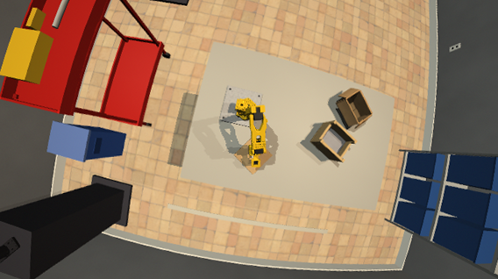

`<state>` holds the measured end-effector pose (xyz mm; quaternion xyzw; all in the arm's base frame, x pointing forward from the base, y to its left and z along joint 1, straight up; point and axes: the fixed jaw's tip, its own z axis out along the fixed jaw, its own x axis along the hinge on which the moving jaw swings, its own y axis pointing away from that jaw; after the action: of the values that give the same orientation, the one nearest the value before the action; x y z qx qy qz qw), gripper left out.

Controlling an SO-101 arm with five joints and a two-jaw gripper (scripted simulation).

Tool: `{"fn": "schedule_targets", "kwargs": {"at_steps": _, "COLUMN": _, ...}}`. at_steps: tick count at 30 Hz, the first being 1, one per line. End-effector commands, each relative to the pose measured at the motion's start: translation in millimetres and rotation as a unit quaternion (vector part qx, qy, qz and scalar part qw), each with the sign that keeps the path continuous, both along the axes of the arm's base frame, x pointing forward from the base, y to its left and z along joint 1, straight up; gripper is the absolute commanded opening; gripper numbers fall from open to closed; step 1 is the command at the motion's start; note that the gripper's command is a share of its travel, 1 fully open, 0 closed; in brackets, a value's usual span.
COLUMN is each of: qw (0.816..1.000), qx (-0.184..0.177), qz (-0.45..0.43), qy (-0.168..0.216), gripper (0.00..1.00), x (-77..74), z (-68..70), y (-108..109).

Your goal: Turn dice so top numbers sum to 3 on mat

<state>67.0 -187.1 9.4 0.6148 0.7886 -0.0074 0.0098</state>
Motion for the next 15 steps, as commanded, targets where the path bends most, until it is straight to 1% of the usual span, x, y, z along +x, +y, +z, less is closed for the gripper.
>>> {"fn": "schedule_targets", "kwargs": {"at_steps": 1, "qw": 1.000, "qx": 0.010, "qz": -0.001, "qy": 0.003, "gripper": 0.05, "x": -2.8, "z": -4.3, "y": 3.1}}
{"fn": "schedule_targets", "kwargs": {"at_steps": 6, "qw": 1.000, "qx": 0.010, "qz": -0.001, "qy": 0.003, "gripper": 0.10, "x": -2.8, "z": -4.3, "y": 3.1}}
{"fn": "schedule_targets", "kwargs": {"at_steps": 15, "qw": 1.000, "qx": 0.010, "qz": -0.001, "qy": 0.003, "gripper": 0.11, "x": -2.8, "z": -4.3, "y": 3.1}}
